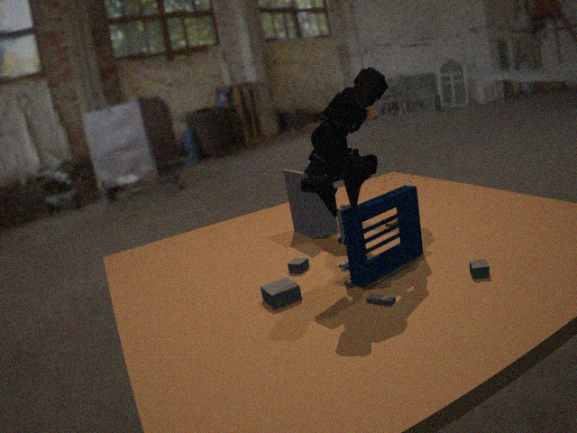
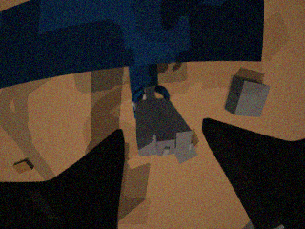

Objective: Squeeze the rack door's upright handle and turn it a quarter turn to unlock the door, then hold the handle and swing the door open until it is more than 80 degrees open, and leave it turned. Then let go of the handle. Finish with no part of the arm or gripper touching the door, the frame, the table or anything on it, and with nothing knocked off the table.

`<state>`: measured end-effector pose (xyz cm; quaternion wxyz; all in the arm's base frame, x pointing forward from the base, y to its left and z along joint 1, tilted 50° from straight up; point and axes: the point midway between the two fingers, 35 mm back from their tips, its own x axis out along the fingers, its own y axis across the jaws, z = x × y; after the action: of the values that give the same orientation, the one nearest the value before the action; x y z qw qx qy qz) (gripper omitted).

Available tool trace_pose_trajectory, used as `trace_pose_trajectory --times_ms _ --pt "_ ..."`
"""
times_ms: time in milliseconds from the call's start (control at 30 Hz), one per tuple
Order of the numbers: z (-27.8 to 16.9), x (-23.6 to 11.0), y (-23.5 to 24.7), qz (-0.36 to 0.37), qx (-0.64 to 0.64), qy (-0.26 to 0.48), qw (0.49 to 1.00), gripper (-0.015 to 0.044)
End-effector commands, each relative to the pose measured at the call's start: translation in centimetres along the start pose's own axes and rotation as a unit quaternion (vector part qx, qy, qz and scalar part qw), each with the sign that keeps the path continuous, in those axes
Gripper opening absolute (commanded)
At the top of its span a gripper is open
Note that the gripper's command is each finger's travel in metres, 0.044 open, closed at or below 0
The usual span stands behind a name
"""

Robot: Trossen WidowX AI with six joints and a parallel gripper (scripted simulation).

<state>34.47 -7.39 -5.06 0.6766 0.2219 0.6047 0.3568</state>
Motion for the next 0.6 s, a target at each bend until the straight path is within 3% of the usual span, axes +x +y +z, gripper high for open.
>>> trace_pose_trajectory --times_ms 0,533,567 --pt "-0.2 0.9 0.0 0.004 0.005 0.001 1.000 0.0285" --pt "-0.3 3.3 0.2 0.006 0.005 0.001 1.000 0.0285" --pt "-0.3 3.3 0.2 0.006 0.005 0.001 1.000 0.0259"
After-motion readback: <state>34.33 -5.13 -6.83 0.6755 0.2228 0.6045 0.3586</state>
